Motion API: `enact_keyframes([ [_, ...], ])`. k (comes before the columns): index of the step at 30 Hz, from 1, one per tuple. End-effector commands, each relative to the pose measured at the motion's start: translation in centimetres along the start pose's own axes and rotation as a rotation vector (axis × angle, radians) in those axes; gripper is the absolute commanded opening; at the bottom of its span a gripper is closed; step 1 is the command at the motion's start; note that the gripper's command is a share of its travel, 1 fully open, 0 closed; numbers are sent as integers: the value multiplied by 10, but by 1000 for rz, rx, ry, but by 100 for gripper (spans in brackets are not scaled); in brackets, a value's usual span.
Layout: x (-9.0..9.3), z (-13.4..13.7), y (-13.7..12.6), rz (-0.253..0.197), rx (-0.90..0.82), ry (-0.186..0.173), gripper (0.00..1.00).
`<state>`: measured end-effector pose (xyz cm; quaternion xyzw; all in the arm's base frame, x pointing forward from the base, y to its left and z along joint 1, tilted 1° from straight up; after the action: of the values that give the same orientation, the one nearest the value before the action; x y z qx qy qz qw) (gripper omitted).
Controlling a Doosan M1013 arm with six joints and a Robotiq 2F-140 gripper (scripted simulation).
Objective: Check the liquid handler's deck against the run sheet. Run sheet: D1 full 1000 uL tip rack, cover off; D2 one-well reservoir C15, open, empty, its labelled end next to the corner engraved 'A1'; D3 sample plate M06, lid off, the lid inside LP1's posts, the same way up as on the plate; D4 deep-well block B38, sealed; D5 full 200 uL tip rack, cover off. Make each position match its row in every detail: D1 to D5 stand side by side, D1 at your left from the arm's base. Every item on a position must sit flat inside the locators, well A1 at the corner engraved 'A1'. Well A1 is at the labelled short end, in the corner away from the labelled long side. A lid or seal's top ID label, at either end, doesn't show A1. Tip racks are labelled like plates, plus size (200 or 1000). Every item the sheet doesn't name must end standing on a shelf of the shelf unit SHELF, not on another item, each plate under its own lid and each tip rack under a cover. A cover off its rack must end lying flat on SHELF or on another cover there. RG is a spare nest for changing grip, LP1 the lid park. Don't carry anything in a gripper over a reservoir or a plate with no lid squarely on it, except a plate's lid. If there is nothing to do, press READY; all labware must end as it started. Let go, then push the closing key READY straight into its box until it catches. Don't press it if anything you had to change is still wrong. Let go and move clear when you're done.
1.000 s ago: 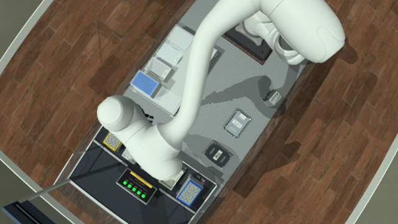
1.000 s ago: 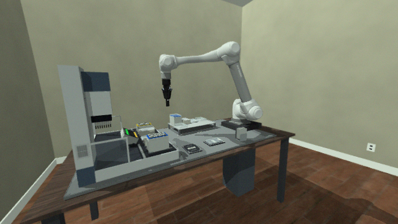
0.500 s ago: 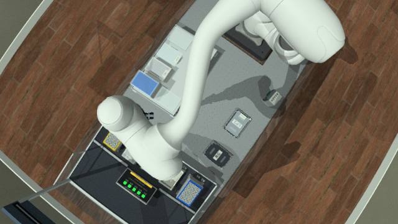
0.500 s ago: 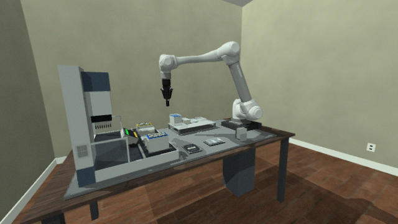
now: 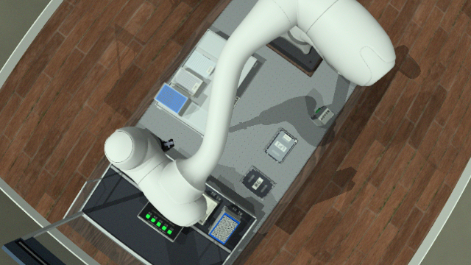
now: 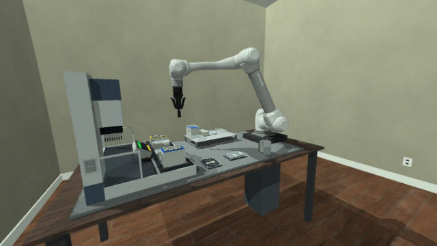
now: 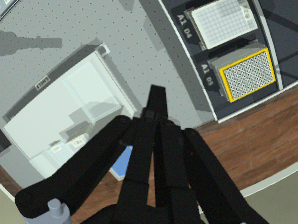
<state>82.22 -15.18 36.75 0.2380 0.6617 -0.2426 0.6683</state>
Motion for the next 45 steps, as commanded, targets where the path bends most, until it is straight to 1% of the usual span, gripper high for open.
enact_keyframes([
  [1, -1, 1, 0, 1, -59, -1, 10],
  [12, -1, 1, 0, 1, -279, -1, 10],
  [14, -1, 1, 0, 1, -279, -1, 10],
  [28, -1, 1, 0, 1, -559, -1, 10],
  [31, -1, -3, 4, 1, -562, -1, 10],
  [45, -1, -47, 58, 1, -562, -1, 10],
])
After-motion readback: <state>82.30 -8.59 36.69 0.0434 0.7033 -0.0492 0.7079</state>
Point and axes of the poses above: the point where the finger pads meet when closed, its own x axis out along the fingers, its own z axis across the jaws, y = z × x, the point moved 9 cm from there along -x, back along the fingers
